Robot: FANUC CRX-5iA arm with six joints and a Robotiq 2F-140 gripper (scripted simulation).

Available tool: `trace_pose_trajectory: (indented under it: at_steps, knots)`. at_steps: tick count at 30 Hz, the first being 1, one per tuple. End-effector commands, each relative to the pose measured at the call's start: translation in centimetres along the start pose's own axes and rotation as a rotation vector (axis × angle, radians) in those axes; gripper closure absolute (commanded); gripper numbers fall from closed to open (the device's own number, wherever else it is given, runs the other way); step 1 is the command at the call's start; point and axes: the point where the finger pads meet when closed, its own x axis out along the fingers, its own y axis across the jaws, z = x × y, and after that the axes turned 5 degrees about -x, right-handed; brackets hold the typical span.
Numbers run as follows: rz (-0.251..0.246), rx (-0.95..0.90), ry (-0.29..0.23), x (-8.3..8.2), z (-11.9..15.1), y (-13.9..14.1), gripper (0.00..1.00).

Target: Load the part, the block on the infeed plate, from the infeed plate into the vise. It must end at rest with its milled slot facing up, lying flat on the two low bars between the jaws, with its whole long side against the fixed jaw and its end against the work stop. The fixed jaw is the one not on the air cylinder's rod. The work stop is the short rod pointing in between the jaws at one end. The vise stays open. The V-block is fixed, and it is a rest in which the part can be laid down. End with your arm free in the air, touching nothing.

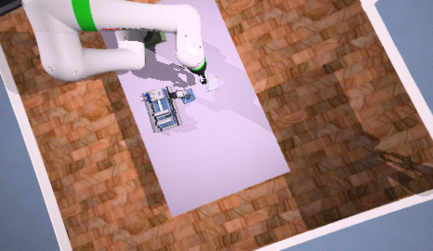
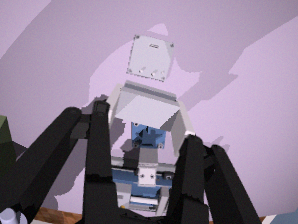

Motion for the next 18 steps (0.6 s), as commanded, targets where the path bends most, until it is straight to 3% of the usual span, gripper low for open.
trace_pose_trajectory:
  at_steps: [1, 18]
  knots:
    - [0.0, 0.024, 0.0, 0.0, 0.1, 0.1, 1.0]
    - [-0.001, 0.233, 0.0, 0.0, 1.4, 0.6, 1.0]
